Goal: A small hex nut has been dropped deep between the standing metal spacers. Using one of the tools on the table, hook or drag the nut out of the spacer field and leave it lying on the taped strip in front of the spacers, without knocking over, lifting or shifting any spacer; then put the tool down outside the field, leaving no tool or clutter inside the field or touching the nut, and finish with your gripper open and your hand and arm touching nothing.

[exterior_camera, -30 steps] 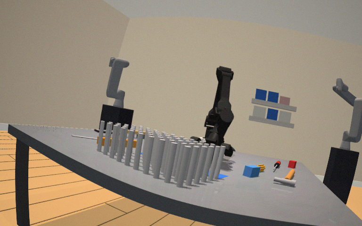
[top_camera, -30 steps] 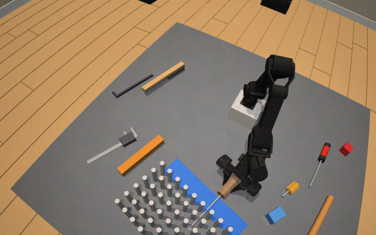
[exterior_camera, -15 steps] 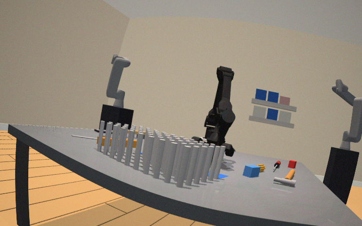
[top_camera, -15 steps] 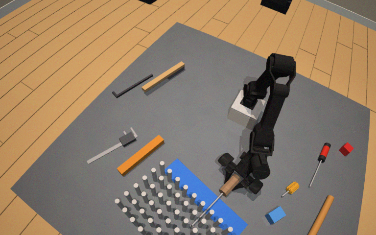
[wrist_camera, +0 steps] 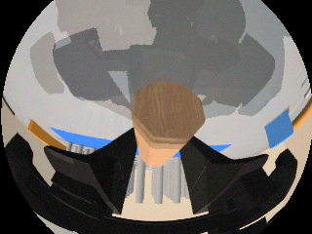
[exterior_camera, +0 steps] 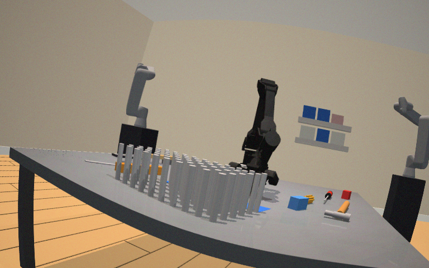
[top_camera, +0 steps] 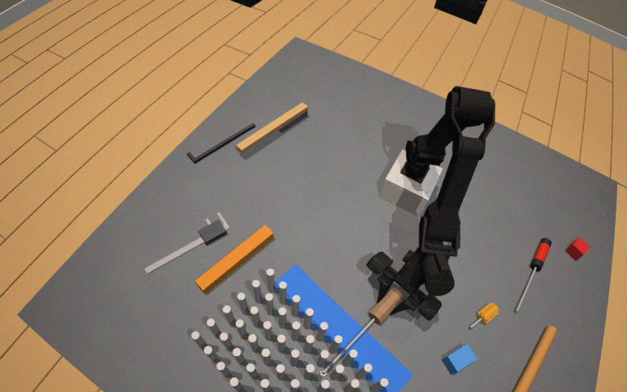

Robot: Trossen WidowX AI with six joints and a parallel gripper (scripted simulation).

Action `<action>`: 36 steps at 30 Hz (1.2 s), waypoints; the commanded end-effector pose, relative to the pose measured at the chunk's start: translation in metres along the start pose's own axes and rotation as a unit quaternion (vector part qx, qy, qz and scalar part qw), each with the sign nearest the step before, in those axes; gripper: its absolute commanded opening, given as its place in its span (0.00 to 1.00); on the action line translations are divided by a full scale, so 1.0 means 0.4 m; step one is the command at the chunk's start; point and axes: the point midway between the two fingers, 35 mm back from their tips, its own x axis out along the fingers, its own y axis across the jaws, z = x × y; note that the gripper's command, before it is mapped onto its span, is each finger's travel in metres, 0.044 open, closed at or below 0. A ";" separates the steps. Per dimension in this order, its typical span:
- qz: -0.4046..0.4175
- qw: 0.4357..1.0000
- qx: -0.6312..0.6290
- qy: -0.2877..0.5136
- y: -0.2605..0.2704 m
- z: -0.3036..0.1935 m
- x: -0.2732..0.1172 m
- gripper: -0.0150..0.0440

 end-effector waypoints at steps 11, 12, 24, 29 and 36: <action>0.000 1.000 0.001 0.000 0.000 0.025 -0.018 0.25; 0.000 1.000 0.001 0.000 0.000 0.027 -0.019 0.25; 0.000 1.000 0.001 -0.001 0.000 0.047 -0.032 0.25; 0.000 1.000 0.001 -0.001 0.000 0.056 -0.037 0.25; -0.001 1.000 0.001 -0.001 0.000 0.068 -0.045 0.25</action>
